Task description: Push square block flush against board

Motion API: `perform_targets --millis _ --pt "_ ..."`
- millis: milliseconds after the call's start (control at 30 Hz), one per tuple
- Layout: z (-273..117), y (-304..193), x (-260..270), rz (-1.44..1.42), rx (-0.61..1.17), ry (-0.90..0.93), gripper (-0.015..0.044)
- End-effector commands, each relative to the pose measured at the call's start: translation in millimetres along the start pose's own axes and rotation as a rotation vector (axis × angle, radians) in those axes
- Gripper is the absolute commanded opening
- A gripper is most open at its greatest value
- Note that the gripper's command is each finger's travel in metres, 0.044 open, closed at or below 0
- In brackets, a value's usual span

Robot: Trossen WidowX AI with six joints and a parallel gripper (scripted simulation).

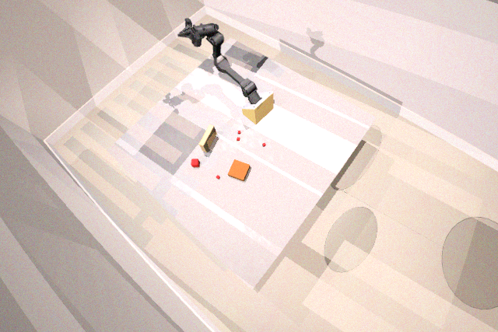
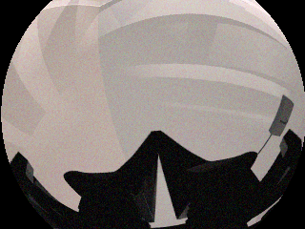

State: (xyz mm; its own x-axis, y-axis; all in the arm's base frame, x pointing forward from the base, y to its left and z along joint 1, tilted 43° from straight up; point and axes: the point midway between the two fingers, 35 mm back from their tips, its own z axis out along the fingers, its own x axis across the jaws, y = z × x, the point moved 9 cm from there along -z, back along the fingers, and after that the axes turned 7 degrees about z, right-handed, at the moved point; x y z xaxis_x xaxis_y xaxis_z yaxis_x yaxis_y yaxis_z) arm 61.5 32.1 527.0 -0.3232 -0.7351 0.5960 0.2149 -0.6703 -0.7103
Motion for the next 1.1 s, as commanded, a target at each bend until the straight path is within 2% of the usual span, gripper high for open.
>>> perform_targets --millis 0,500,1067 --pt "1.3 -0.2 -3.1 -0.001 -0.007 0.037 0.0" --pt "24.8 -33.1 -63.4 -0.373 -0.01 0.033 0.0" --pt "60.7 -38.4 -132.6 -0.79 -0.023 -0.049 0.0"
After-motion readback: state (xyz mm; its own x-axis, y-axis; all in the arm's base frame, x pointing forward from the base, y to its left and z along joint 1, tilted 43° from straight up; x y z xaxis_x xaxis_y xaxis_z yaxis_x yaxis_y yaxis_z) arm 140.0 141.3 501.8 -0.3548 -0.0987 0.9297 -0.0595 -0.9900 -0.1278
